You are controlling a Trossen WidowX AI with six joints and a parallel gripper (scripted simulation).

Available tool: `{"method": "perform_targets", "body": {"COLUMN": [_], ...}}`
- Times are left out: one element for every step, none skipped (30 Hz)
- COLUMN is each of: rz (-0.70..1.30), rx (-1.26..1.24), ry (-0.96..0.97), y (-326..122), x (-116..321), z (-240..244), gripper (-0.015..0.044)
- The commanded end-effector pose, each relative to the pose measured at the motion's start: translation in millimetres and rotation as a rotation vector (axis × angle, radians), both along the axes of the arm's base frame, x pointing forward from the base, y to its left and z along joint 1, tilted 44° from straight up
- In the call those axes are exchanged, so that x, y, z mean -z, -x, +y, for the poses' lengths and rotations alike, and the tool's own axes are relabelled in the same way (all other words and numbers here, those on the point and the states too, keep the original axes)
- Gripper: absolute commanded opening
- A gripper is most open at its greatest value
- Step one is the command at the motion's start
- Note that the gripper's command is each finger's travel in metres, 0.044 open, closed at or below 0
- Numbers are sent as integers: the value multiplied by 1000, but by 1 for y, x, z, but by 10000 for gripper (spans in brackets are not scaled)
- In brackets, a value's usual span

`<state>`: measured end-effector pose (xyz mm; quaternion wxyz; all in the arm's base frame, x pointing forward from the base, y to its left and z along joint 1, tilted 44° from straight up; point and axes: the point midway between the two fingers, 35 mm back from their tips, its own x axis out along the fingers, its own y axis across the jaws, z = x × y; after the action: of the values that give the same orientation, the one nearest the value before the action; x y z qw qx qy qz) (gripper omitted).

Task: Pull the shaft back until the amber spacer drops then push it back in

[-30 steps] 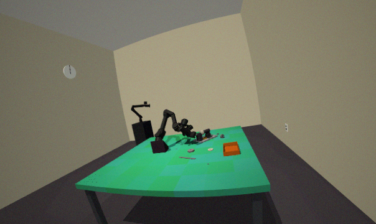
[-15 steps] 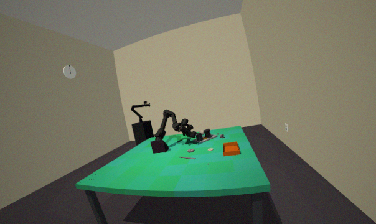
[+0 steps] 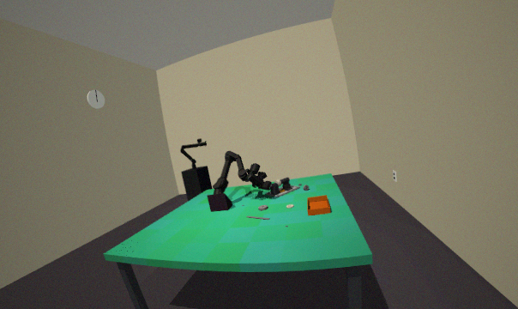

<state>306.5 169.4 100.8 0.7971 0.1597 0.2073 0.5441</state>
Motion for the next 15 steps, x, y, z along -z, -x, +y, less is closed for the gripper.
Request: {"method": "perform_targets", "body": {"rz": [-6,-6,-6,-6,-6,-6,-6,-6,-6,-6,-6,-6,-6,-6,-6], "rx": [4,4,4,4,4,4,4,4,4,4,4,4,4,4,4], "ry": [-1,-1,-1,-1,-1,-1,-2,-2,-2,-2,-2,-2,-2,-2,-2], "y": [-3,-3,-4,-4,-4,-4,-4,-4,-4,-5,-5,-5,-5,-5,-5], "x": [-3,-3,-3,-3,-4,-4,-4,-4,-4,-4,-4,-5,-5,-5,-5], "z": [1,1,1,1,1,2,2,2,2,2,2,3,3,3,3], "gripper": [0,0,0,0,0,0,0,0,0,0,0,0,0,0,0]}}
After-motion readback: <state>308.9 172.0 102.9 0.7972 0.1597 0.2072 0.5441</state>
